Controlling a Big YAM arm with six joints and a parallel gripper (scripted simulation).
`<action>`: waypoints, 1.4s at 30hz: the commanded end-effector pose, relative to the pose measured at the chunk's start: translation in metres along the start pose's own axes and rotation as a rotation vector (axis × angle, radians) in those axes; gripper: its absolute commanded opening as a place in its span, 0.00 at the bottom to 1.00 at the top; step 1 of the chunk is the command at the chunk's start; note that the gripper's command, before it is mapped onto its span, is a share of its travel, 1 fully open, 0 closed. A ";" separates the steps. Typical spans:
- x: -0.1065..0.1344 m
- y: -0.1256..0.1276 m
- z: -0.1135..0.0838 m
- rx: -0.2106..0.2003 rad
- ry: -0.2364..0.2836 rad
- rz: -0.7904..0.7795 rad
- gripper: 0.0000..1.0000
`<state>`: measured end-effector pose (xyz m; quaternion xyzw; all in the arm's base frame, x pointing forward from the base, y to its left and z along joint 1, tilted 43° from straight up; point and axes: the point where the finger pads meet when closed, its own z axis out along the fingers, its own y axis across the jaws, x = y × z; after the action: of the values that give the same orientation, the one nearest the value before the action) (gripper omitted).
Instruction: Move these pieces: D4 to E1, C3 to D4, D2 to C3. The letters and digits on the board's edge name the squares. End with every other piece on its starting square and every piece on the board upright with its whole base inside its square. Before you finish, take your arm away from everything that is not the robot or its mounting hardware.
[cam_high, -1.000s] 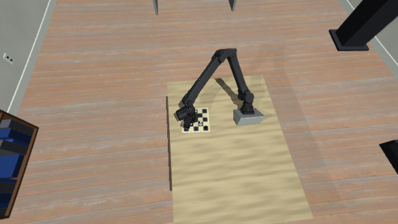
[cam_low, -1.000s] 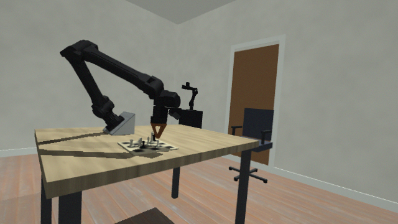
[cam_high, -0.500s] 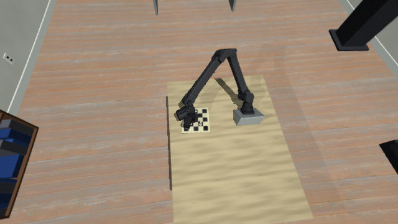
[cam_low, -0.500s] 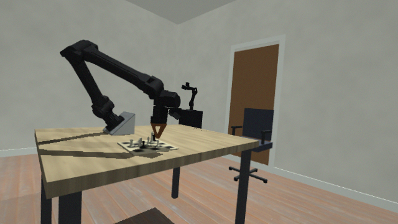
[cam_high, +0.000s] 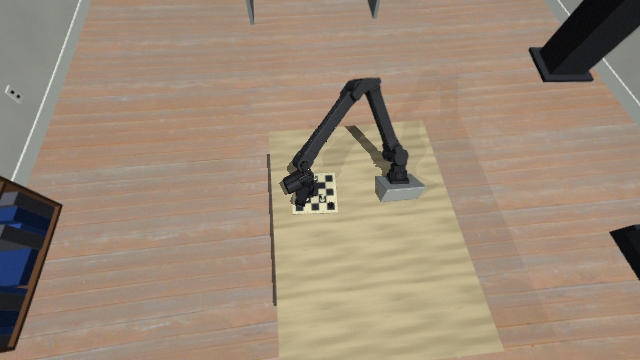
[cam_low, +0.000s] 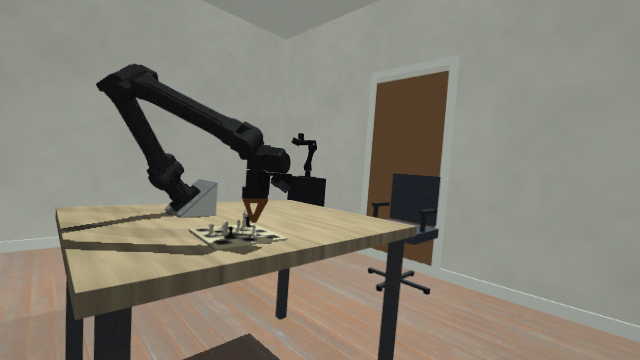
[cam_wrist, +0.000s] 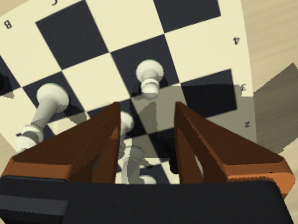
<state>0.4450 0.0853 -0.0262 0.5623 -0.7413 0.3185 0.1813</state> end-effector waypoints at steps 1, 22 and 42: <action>0.004 -0.024 -0.011 0.023 -0.027 0.042 0.32; 0.004 -0.024 -0.011 0.023 -0.027 0.042 0.32; 0.004 -0.023 -0.009 0.018 -0.022 0.034 0.32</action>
<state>0.4464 0.0860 -0.0254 0.5626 -0.7412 0.3188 0.1801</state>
